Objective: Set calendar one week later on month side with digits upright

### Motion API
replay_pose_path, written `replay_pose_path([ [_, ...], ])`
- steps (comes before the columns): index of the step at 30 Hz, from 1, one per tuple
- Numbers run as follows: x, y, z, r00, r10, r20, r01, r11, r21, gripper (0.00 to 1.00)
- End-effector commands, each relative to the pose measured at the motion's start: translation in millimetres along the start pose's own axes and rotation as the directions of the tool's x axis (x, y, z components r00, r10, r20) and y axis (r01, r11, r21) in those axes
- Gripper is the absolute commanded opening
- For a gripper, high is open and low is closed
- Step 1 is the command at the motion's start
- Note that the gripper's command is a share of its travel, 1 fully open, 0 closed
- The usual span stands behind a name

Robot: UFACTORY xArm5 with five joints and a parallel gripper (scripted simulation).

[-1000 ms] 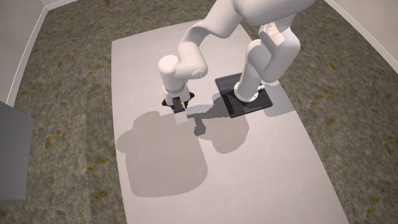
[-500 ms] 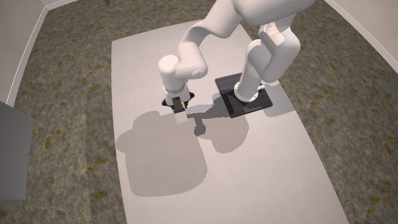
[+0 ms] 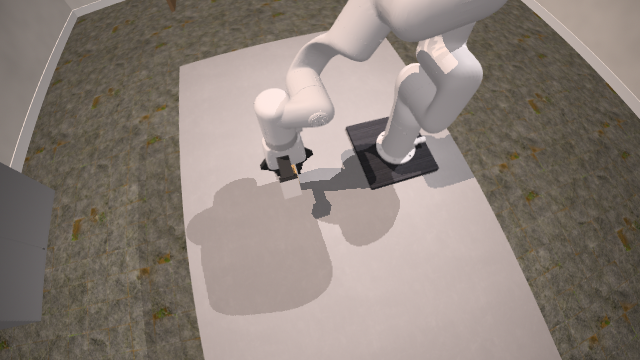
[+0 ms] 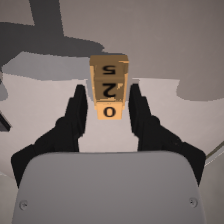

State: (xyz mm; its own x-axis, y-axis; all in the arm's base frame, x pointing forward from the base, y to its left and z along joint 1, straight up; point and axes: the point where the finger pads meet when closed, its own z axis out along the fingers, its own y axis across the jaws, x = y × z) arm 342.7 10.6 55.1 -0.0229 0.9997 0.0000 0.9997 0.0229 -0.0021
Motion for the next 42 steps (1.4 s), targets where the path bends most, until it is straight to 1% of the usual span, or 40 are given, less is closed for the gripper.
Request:
replay_pose_path([
  [1, 0, 1, -0.9, 1.000, 0.000, 0.000, 0.000, 1.000, -0.003, 0.49],
  [10, 0, 1, 1.5, 1.000, 0.000, 0.000, 0.000, 1.000, -0.003, 0.49],
  [29, 0, 1, 25.5, 1.000, 0.000, 0.000, 0.000, 1.000, -0.003, 0.49],
  [42, 0, 1, 27.2, 1.000, 0.000, 0.000, 0.000, 1.000, -0.003, 0.49],
])
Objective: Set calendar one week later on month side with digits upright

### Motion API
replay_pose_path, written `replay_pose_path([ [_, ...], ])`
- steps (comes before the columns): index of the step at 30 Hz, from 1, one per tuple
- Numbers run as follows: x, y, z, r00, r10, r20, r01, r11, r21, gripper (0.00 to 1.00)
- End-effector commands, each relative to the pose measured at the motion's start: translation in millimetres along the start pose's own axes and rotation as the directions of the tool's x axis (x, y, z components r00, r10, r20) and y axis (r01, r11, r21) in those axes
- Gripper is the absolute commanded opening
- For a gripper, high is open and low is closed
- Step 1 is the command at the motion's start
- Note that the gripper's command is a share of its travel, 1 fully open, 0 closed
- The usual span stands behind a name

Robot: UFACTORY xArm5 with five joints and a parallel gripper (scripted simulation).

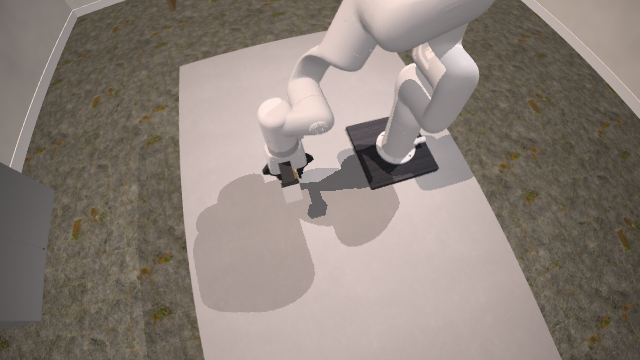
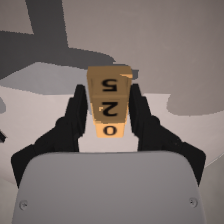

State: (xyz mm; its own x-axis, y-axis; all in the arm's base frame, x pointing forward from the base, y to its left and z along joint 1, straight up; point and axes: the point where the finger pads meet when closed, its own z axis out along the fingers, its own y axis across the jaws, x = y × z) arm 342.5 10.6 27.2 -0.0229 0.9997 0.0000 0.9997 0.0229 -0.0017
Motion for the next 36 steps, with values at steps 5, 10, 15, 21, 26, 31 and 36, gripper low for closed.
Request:
replay_pose_path([
  [5, 0.0, 1.1, -0.7, 1.000, 0.000, 0.000, 0.000, 1.000, -0.003, 0.49],
  [10, 0.0, 1.1, -0.7, 1.000, 0.000, 0.000, 0.000, 1.000, -0.003, 0.49],
  [15, 0.0, 1.1, -0.7, 1.000, 0.000, 0.000, 0.000, 1.000, -0.003, 0.49],
  [21, 0.0, 1.1, -0.7, 1.000, 0.000, 0.000, 0.000, 1.000, -0.003, 0.49],
  [26, 0.0, 1.1, -0.7, 1.000, 0.000, 0.000, 0.000, 1.000, -0.003, 0.49],
  [31, 0.0, 1.1, -0.7, 1.000, 0.000, 0.000, 0.000, 1.000, -0.003, 0.29],
  [36, 0.0, 1.1, -0.7, 1.000, 0.000, 0.000, 0.000, 1.000, -0.003, 0.29],
])
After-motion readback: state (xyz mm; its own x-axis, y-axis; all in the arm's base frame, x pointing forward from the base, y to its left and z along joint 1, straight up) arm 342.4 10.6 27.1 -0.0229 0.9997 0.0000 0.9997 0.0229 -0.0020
